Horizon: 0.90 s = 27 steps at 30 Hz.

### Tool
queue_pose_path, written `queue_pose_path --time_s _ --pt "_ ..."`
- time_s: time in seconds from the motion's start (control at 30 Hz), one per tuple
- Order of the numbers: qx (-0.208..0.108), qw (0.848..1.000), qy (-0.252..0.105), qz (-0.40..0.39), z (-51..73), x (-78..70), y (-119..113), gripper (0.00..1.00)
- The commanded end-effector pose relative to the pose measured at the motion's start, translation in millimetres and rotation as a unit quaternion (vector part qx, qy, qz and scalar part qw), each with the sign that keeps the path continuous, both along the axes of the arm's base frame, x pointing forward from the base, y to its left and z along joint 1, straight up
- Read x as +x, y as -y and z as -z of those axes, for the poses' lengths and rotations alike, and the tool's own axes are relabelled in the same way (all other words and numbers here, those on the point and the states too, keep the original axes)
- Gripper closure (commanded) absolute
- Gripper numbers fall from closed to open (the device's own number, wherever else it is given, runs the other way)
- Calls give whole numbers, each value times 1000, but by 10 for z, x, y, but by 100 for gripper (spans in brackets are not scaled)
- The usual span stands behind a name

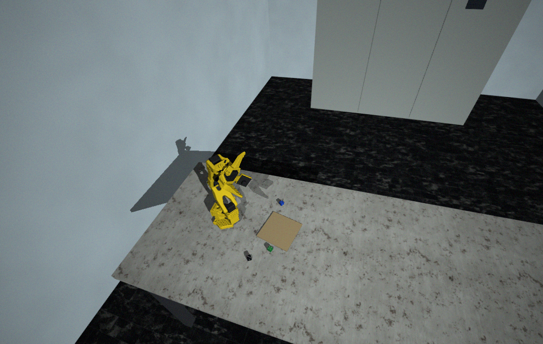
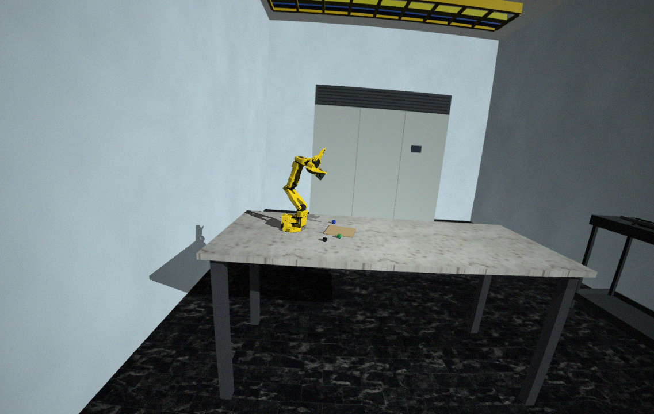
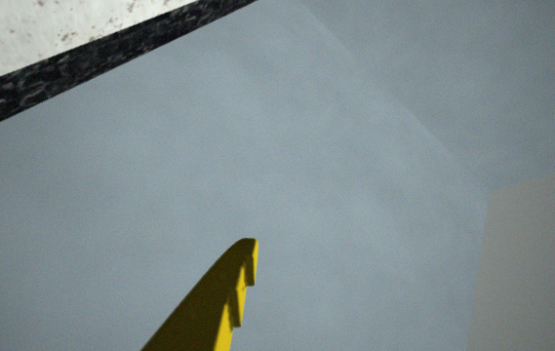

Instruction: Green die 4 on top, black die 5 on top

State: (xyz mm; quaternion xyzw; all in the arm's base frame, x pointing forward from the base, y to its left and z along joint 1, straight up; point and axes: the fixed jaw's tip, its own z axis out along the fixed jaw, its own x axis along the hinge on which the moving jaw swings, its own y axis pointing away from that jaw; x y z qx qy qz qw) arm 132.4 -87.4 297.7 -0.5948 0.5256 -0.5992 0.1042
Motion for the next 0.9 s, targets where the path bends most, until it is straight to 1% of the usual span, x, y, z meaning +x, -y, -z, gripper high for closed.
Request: queue_pose_path --time_s 0.0,0.63,0.87 --pt "0 1000 1 0 -2 -2 0 0" --pt "1 1000 1 0 -2 -2 1 0" --pt "13 1000 4 5 19 13 14 1"
